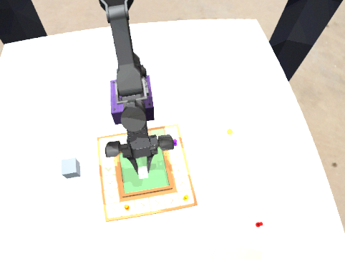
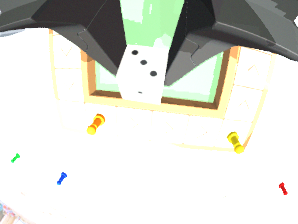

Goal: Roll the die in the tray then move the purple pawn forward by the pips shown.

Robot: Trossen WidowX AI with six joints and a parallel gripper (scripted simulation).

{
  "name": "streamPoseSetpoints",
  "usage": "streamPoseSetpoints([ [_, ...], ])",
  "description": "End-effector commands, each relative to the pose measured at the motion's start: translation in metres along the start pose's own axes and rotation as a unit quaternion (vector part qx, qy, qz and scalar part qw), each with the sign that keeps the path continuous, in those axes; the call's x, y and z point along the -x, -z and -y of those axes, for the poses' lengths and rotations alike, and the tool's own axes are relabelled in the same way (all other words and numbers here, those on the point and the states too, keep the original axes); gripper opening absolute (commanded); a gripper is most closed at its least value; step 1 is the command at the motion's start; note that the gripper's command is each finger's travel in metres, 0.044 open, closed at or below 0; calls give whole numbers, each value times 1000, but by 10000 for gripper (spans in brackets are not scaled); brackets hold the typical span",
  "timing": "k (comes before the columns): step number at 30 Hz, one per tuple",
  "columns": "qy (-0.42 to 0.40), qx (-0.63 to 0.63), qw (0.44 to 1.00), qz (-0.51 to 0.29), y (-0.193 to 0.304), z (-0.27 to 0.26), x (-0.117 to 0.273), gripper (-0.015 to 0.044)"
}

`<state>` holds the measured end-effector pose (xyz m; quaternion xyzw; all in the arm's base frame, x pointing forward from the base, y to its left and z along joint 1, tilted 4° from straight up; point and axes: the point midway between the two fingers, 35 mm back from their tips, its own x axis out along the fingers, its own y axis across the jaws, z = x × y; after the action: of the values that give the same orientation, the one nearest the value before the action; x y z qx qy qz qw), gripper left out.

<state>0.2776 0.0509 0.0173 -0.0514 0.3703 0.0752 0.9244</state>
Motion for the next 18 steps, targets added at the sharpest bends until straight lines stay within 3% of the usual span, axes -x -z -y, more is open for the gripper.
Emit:
streamPoseSetpoints([
  [1,2,3,1000,13,-8,0,11,0],
  [8,2,2,1000,12,-11,0,49,0],
  [18,0,5,1000,13,-10,-1,50,0],
])
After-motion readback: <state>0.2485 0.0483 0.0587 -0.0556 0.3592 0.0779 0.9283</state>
